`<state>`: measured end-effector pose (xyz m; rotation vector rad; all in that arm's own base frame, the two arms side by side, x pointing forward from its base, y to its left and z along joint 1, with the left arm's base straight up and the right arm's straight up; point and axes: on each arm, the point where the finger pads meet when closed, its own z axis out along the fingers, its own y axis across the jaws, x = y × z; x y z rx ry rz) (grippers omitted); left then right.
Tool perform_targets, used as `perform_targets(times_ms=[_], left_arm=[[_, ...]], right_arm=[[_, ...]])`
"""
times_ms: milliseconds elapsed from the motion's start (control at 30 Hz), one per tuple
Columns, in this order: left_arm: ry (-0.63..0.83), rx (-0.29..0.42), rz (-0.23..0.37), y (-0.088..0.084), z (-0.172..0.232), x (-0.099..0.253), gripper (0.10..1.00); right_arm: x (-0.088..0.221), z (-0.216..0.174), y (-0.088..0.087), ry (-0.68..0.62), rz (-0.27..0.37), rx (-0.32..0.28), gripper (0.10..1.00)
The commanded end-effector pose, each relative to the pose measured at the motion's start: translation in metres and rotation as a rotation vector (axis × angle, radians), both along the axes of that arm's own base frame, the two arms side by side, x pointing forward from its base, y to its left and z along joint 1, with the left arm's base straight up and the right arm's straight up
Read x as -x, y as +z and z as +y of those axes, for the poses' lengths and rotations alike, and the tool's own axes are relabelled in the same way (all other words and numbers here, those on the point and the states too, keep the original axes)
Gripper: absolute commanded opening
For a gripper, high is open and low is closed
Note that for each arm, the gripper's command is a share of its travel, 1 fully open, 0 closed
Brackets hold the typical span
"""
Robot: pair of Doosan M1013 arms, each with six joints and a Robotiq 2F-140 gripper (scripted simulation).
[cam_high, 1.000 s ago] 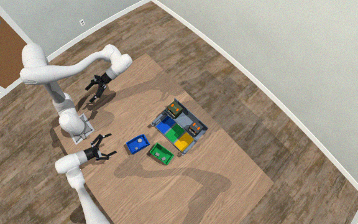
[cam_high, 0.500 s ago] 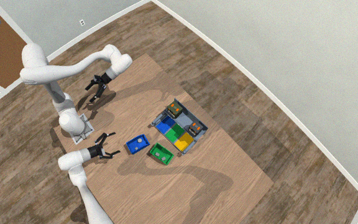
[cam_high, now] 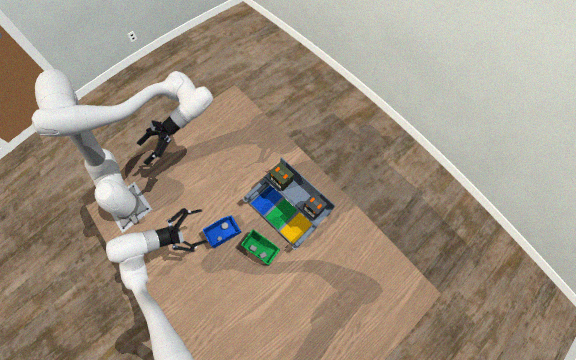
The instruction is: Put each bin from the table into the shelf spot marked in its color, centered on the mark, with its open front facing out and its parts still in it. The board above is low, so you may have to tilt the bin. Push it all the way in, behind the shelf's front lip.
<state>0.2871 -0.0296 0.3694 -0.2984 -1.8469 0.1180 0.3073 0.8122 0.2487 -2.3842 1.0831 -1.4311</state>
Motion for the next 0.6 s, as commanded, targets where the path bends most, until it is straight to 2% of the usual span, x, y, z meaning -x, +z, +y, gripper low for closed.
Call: perform_targets(times_ms=[0, 167, 233, 567], left_arm=[[0.000, 0.000, -0.001, 0.000, 0.000, 0.000, 1.000], [0.000, 0.000, -0.001, 0.000, 0.000, 0.000, 1.000], [0.000, 0.000, -0.001, 0.000, 0.000, 0.000, 1.000], [0.000, 0.000, -0.001, 0.000, 0.000, 0.000, 1.000]], right_arm=[[-0.017, -0.011, 0.002, -0.007, 0.026, 0.028, 1.000], [-0.052, -0.036, 0.002, -0.019, 0.081, 0.086, 1.000], [-0.052, -0.036, 0.002, -0.019, 0.081, 0.086, 1.000], [-0.128, -0.102, 0.003, -0.035, 0.227, 0.207, 1.000]])
